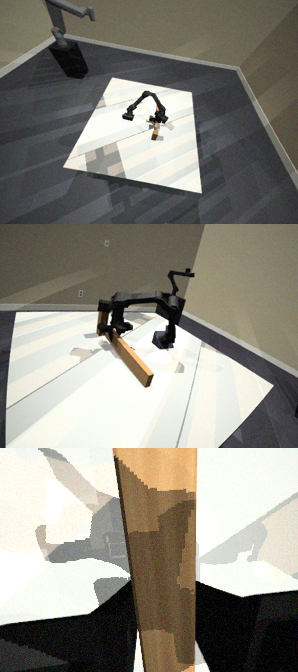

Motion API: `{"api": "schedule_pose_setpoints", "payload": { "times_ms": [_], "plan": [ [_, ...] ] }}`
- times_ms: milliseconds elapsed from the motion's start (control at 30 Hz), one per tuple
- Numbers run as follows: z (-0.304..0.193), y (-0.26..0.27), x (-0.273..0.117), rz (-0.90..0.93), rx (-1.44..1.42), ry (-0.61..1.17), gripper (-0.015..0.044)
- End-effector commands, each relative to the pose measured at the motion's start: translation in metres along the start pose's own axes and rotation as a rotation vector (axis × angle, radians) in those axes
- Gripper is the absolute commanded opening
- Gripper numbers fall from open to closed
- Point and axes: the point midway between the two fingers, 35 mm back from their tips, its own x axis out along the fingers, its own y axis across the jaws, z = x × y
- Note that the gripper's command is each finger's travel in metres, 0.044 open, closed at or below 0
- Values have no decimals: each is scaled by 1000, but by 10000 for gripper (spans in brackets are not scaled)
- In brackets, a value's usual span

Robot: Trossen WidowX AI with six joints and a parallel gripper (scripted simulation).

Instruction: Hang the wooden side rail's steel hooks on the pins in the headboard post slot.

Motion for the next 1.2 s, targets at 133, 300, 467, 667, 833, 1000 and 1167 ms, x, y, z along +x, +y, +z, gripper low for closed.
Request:
{"api": "schedule_pose_setpoints", "payload": {
  "times_ms": [133, 300, 467, 667, 833, 1000, 1167],
  "plan": [
    [-4, -1, -3, -15, 3, 4, 0],
    [-5, 0, -3, -15, 3, 4, 0],
    [-5, 0, -2, -15, 3, 4, 0],
    [-6, 1, -2, -15, 3, 4, 0],
    [-7, 1, -3, -15, 3, 4, 0],
    [-7, 1, -3, -15, 3, 4, 0],
    [-7, 0, -3, -15, 3, 4, 0]
  ]
}}
